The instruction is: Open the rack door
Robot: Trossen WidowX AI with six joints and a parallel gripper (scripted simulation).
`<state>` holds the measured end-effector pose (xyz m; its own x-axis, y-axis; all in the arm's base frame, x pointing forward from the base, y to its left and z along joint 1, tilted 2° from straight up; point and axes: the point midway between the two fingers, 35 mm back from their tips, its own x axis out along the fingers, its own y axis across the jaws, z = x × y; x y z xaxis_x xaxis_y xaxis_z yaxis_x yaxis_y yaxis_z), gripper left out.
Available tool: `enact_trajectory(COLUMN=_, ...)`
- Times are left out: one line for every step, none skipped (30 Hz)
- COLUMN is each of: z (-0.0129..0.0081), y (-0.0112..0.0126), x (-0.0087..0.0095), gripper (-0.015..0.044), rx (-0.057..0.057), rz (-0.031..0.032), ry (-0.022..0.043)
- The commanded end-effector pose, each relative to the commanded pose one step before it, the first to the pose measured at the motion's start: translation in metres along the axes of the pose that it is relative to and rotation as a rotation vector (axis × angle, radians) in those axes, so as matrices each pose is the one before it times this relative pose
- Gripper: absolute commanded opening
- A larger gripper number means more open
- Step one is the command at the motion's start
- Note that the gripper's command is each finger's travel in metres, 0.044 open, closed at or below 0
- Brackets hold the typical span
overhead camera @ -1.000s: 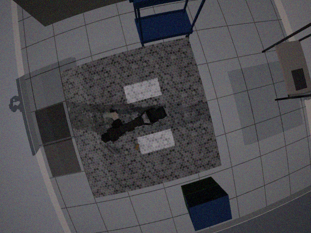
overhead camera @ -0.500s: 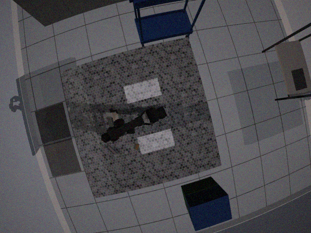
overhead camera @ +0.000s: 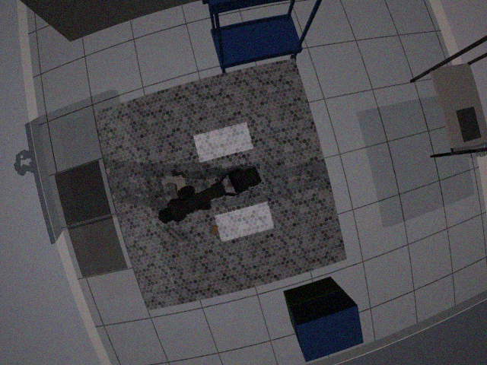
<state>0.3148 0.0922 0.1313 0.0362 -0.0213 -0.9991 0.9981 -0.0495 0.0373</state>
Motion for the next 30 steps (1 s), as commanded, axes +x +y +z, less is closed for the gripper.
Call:
enact_trajectory(z=0.00055, y=0.00012, x=0.00035, gripper=0.0013, rx=0.0016, rz=0.00064, ry=-0.00378)
enact_trajectory(z=0.00008, y=-0.00013, x=0.0, gripper=0.0013, rx=-0.0035, rz=-0.00001, ry=-0.00001)
enact_trajectory(z=0.00025, y=-0.00039, x=-0.00001, gripper=0.0013, rx=-0.0106, rz=-0.00003, ry=-0.00002)
enact_trajectory(z=0.00041, y=-0.00066, x=-0.00001, gripper=0.0013, rx=-0.0177, rz=-0.00005, ry=-0.00003)
enact_trajectory(z=0.00046, y=-0.00077, x=-0.00001, gripper=0.0013, rx=-0.0204, rz=-0.00006, ry=-0.00003)
enact_trajectory(z=0.00046, y=-0.00082, x=-0.00001, gripper=0.0013, rx=-0.0214, rz=-0.00006, ry=-0.00003)
enact_trajectory(z=0.00044, y=-0.00083, x=-0.00001, gripper=0.0013, rx=-0.0214, rz=-0.00006, ry=-0.00003)
enact_trajectory(z=0.00041, y=-0.0008, x=-0.00001, gripper=0.0013, rx=-0.0204, rz=-0.00006, ry=-0.00003)
enact_trajectory(z=0.00039, y=-0.00081, x=-0.00001, gripper=0.0013, rx=-0.0204, rz=-0.00006, ry=-0.00003)
enact_trajectory(z=0.00037, y=-0.00082, x=0.0, gripper=0.0013, rx=-0.0204, rz=-0.00006, ry=-0.00003)
enact_trajectory(z=0.00038, y=-0.00088, x=0.0, gripper=0.0013, rx=-0.0206, rz=-0.00007, ry=-0.00003)
enact_trajectory(z=0.00036, y=-0.00089, x=0.0, gripper=0.0013, rx=-0.0207, rz=-0.00007, ry=-0.00003)
enact_trajectory(z=0.00035, y=-0.0009, x=0.00001, gripper=0.0013, rx=-0.0207, rz=-0.00007, ry=-0.00003)
enact_trajectory(z=0.00039, y=-0.00101, x=0.0, gripper=0.0013, rx=-0.0204, rz=-0.00008, ry=-0.00003)
enact_trajectory(z=0.00037, y=-0.00102, x=0.00001, gripper=0.0013, rx=-0.0205, rz=-0.00008, ry=-0.00003)
enact_trajectory(z=0.00034, y=-0.00103, x=0.00001, gripper=0.0013, rx=-0.0205, rz=-0.00008, ry=-0.00003)
enact_trajectory(z=0.00041, y=-0.00117, x=0.0, gripper=0.0013, rx=-0.0195, rz=-0.00009, ry=-0.00003)
enact_trajectory(z=0.00039, y=-0.00118, x=0.00001, gripper=0.0013, rx=-0.0196, rz=-0.00009, ry=-0.00003)
enact_trajectory(z=0.00036, y=-0.00119, x=0.00001, gripper=0.0013, rx=-0.0196, rz=-0.00009, ry=-0.00003)
enact_trajectory(z=0.00044, y=-0.0014, x=0.0, gripper=0.0013, rx=-0.0198, rz=-0.00011, ry=-0.00004)
enact_trajectory(z=0.00041, y=-0.00143, x=0.00001, gripper=0.0013, rx=-0.02, rz=-0.00011, ry=-0.00003)
enact_trajectory(z=0.00038, y=-0.00144, x=0.00002, gripper=0.0013, rx=-0.02, rz=-0.00011, ry=-0.00003)
enact_trajectory(z=0.00045, y=-0.00163, x=0.00001, gripper=0.0013, rx=-0.0194, rz=-0.00013, ry=-0.00004)
enact_trajectory(z=0.00042, y=-0.00165, x=0.00002, gripper=0.0013, rx=-0.0195, rz=-0.00013, ry=-0.00004)
enact_trajectory(z=0.00038, y=-0.00166, x=0.00002, gripper=0.0013, rx=-0.0195, rz=-0.00013, ry=-0.00003)
enact_trajectory(z=0.00044, y=-0.00184, x=0.00001, gripper=0.0013, rx=-0.0189, rz=-0.00014, ry=-0.00004)
enact_trajectory(z=0.0004, y=-0.00186, x=0.00002, gripper=0.0013, rx=-0.019, rz=-0.00015, ry=-0.00004)
enact_trajectory(z=0.00036, y=-0.00187, x=0.00003, gripper=0.0013, rx=-0.019, rz=-0.00015, ry=-0.00003)
enact_trajectory(z=0.00042, y=-0.00204, x=0.00001, gripper=0.0013, rx=-0.0186, rz=-0.00015, ry=-0.00005)
enact_trajectory(z=0.00038, y=-0.00206, x=0.00003, gripper=0.0013, rx=-0.0187, rz=-0.00015, ry=-0.00004)
